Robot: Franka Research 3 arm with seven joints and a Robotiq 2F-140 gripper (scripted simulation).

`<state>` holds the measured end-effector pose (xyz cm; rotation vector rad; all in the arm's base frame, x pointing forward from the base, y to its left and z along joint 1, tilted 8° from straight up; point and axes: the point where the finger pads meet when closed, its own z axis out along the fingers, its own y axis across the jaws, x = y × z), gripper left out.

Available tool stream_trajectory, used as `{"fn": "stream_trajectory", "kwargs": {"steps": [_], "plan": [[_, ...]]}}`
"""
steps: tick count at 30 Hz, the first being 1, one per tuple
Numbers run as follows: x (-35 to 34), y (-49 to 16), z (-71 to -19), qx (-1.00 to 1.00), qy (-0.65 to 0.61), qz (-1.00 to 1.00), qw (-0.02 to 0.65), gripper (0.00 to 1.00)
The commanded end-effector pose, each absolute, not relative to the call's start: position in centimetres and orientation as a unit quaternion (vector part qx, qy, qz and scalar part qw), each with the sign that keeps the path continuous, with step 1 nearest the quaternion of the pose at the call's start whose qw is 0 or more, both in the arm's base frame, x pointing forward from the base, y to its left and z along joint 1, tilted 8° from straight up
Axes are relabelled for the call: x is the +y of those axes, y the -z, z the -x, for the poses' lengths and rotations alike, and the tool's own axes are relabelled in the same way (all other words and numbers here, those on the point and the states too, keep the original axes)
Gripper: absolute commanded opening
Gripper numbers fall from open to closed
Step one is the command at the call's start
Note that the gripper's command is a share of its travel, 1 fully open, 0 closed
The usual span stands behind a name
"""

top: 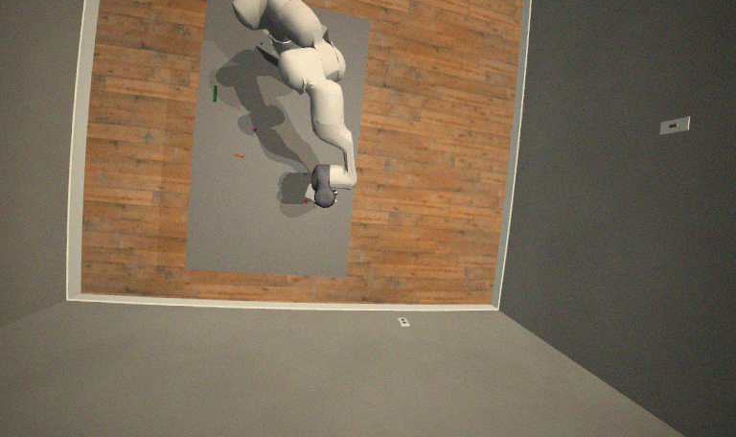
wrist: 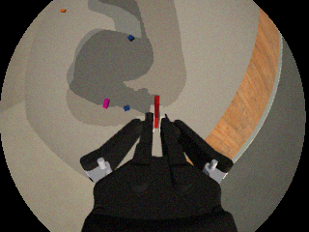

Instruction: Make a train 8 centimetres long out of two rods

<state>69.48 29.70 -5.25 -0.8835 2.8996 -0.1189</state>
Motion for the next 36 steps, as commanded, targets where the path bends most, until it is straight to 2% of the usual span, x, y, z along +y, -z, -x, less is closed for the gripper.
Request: {"fn": "stream_trajectory", "kwargs": {"steps": [1,12,24,36], "plan": [[29.6,5.3,-69.6,0.954,0.039,0.291,0.055,0.12],[29.7,3.4,-69.3,0.954,0.039,0.291,0.055,0.12],[30.0,-4.2,-68.4,0.954,0.039,0.291,0.055,0.12],[30.1,-4.6,-68.3,0.954,0.039,0.291,0.055,0.12]]}}
